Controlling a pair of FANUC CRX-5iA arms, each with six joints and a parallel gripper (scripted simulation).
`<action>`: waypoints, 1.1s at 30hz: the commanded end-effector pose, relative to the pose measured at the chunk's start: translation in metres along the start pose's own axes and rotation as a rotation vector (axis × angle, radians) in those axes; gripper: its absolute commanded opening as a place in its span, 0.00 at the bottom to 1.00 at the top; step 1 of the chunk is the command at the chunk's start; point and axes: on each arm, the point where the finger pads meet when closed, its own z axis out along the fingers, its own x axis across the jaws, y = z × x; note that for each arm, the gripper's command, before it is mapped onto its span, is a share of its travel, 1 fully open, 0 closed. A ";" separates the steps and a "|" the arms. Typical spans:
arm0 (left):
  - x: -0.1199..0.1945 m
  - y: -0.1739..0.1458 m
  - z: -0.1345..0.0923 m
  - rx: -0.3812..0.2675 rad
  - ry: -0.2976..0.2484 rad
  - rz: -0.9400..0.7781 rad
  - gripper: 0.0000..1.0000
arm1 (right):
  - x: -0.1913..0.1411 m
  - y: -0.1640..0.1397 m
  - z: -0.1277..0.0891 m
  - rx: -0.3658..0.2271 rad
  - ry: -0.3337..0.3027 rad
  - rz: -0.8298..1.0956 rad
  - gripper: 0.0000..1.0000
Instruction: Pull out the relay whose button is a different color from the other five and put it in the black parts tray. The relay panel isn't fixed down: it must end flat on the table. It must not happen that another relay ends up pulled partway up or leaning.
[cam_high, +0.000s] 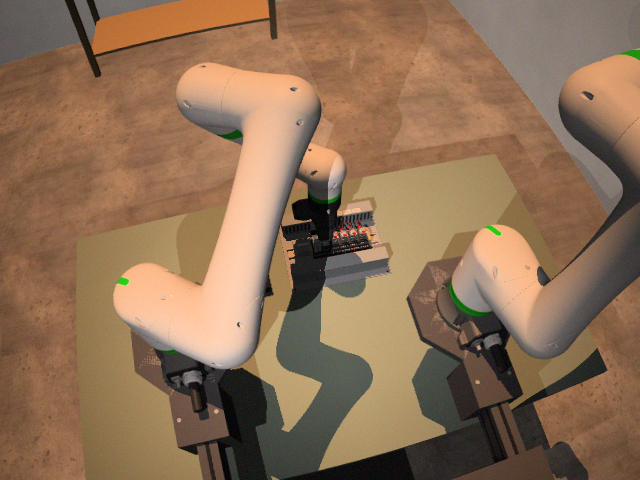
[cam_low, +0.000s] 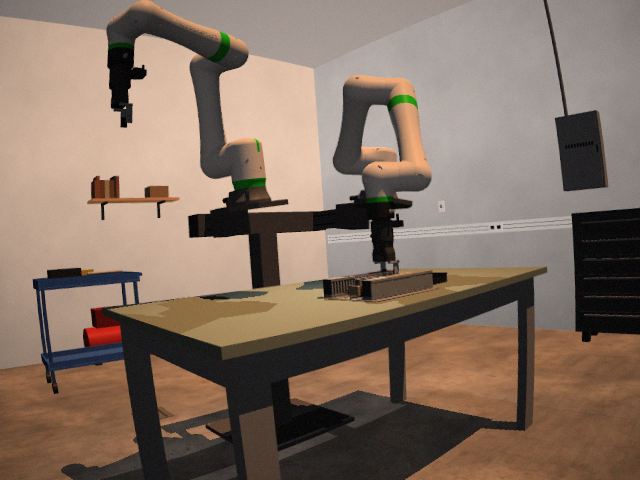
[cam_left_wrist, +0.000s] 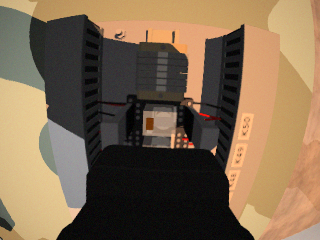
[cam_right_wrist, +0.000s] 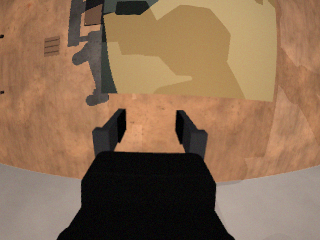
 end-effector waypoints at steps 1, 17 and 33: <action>0.001 0.001 -0.001 -0.001 0.001 0.000 0.98 | 0.000 0.000 -0.001 -0.002 0.000 0.000 1.00; 0.001 0.001 -0.001 -0.001 0.001 0.000 0.00 | 0.000 0.000 -0.001 -0.002 0.000 0.000 1.00; 0.001 0.001 -0.001 -0.001 0.001 0.000 0.00 | 0.000 0.000 -0.001 -0.002 0.000 0.000 1.00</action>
